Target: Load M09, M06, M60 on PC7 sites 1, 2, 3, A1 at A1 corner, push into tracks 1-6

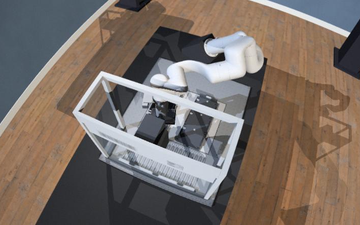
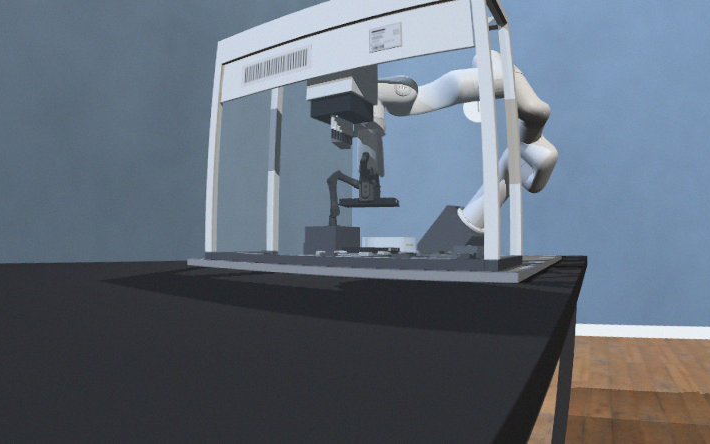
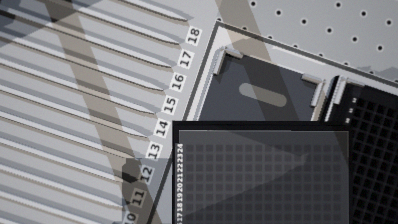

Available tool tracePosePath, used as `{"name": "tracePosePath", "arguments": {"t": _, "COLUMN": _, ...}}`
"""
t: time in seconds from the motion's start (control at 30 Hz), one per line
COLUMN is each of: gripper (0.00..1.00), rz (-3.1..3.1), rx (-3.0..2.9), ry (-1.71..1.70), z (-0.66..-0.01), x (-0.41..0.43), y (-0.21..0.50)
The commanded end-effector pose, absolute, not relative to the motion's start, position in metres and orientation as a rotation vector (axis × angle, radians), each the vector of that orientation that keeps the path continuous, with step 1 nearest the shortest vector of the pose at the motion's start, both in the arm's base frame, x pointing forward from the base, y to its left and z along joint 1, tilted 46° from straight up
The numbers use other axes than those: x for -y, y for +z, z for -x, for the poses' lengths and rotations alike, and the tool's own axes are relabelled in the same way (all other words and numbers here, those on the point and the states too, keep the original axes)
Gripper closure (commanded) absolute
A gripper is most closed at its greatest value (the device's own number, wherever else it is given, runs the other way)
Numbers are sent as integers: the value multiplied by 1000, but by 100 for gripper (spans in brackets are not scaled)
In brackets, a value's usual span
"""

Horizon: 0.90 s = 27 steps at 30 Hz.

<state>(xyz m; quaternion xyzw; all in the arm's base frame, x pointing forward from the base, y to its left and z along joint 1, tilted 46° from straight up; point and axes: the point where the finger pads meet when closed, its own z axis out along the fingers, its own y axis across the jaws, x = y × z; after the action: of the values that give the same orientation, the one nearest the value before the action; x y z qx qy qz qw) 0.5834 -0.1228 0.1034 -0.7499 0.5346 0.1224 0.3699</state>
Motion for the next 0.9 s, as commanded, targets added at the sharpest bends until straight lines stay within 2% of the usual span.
{"name": "tracePosePath", "arguments": {"t": 0.0, "gripper": 100, "rz": 1976, "rx": -1289, "ry": 254, "z": -582, "x": 117, "y": 113}}
{"name": "tracePosePath", "arguments": {"t": 0.87, "gripper": 100, "rz": 2311, "rx": -416, "ry": -140, "z": -574, "x": 30, "y": 195}}
